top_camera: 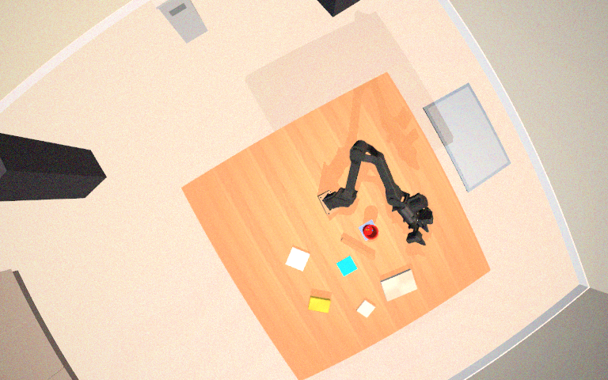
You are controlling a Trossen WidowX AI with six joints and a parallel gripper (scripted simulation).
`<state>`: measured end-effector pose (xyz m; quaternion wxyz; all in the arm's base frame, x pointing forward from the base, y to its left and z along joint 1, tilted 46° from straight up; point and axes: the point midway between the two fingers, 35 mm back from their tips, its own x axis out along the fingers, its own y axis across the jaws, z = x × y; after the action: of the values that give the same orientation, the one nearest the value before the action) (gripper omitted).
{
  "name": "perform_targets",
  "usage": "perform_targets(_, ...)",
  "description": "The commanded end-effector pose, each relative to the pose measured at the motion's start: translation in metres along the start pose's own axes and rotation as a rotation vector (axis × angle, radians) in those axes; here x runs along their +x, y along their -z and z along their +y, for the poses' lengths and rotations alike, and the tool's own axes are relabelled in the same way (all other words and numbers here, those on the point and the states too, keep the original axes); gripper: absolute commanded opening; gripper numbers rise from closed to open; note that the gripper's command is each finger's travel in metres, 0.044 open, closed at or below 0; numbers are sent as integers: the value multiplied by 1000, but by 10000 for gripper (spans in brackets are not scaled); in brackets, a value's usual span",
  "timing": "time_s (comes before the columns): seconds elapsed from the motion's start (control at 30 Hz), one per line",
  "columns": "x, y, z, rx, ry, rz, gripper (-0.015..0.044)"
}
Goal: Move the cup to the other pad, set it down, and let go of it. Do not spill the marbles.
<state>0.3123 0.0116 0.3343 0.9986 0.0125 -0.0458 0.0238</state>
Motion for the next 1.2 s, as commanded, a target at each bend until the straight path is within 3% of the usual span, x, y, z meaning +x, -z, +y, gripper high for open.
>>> perform_targets(0.0, 1, 5, -1, 7, -2, 20, 374)
perform_targets(0.13, 8, 95, -15, 212, -12, 433, 269)
perform_targets(0.3, -38, 195, -25, 699, 94, 1003, 148)
perform_targets(0.5, -112, 227, -11, 1511, 391, 1535, 148)
perform_targets(0.57, -117, 224, -8, 1615, 433, 1580, 148)
perform_targets(1.17, -114, 235, -5, 1613, 436, 1579, 148)
